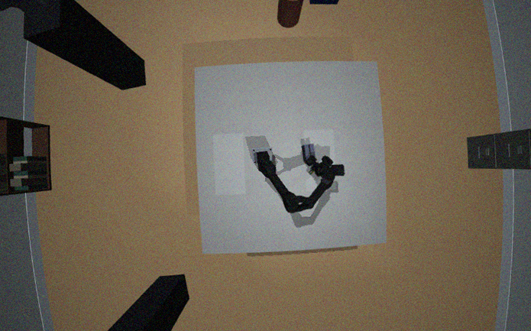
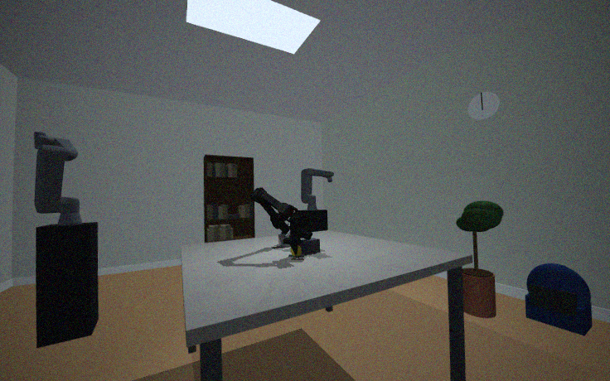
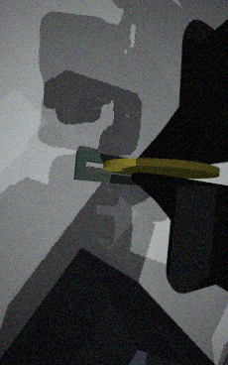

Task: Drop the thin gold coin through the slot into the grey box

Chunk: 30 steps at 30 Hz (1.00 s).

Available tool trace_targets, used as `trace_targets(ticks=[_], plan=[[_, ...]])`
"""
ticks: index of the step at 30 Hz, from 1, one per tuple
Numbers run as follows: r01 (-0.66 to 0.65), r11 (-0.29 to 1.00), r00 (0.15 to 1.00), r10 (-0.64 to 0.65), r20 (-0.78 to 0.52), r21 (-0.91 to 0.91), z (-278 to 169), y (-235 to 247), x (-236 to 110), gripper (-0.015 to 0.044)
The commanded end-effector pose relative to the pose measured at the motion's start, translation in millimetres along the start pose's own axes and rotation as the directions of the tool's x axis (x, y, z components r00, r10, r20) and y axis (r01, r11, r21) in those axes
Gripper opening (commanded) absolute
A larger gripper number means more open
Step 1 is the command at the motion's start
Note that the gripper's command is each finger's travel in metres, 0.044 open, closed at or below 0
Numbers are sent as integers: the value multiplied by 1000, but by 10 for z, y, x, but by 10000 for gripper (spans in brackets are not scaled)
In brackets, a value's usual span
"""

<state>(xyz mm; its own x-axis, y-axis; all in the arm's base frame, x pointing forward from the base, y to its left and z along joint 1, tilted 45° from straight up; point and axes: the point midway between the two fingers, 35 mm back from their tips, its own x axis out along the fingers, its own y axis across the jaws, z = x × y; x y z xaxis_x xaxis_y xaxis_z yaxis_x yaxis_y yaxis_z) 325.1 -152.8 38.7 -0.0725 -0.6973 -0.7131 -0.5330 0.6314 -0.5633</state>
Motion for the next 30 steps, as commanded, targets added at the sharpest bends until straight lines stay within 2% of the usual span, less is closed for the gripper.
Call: trace_targets(ticks=[1, 30], plan=[[2, 1000, 1000, -2, 1, 2, 15, -8, -65, 0], [-2, 1000, 1000, 2, 4, 1, 24, -3, -792, 0]])
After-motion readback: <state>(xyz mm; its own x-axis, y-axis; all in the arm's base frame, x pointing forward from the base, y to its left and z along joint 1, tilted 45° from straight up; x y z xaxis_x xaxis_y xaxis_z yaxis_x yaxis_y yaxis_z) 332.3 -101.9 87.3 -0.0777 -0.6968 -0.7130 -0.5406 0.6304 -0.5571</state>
